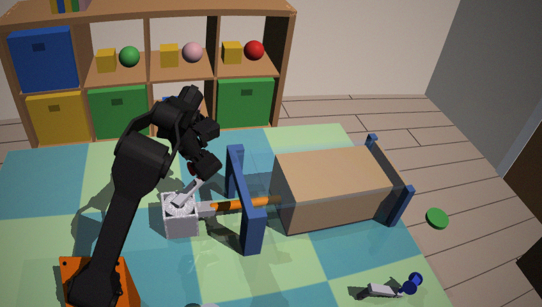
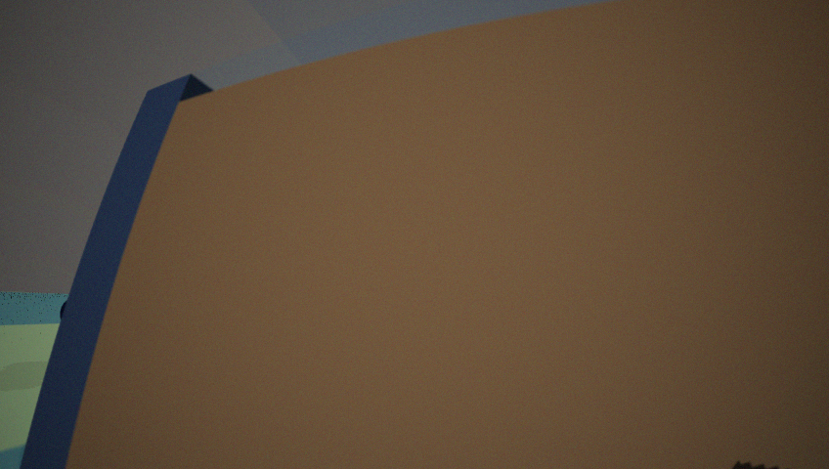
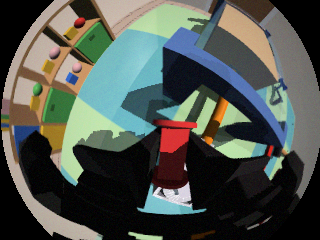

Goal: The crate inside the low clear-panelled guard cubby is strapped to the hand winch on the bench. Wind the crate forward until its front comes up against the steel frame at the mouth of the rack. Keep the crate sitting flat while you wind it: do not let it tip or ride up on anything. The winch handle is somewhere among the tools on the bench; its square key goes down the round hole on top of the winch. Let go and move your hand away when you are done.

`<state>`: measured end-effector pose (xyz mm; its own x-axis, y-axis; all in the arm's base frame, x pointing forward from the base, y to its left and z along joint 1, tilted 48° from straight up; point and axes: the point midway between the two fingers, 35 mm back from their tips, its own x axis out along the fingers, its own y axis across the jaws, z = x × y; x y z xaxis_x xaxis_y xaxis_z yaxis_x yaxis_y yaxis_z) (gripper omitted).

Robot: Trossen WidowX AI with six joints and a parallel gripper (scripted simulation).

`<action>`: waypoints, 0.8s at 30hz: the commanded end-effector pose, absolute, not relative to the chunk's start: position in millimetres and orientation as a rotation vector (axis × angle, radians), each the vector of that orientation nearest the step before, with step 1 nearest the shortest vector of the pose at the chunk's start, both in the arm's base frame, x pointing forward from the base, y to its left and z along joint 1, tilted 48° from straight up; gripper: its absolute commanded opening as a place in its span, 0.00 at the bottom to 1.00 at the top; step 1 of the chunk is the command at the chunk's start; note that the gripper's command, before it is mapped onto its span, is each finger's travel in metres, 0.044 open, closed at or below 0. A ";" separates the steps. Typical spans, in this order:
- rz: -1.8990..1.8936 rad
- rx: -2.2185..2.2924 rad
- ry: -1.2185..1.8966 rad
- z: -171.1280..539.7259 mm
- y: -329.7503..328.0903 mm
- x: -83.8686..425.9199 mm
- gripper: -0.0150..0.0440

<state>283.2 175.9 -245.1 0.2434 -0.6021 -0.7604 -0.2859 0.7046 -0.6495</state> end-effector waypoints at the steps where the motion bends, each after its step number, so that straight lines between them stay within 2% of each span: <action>1: -0.228 -0.814 1.378 -253.9 183.8 267.8 0.25; 24: -0.226 -0.812 1.380 -260.6 197.8 243.5 0.25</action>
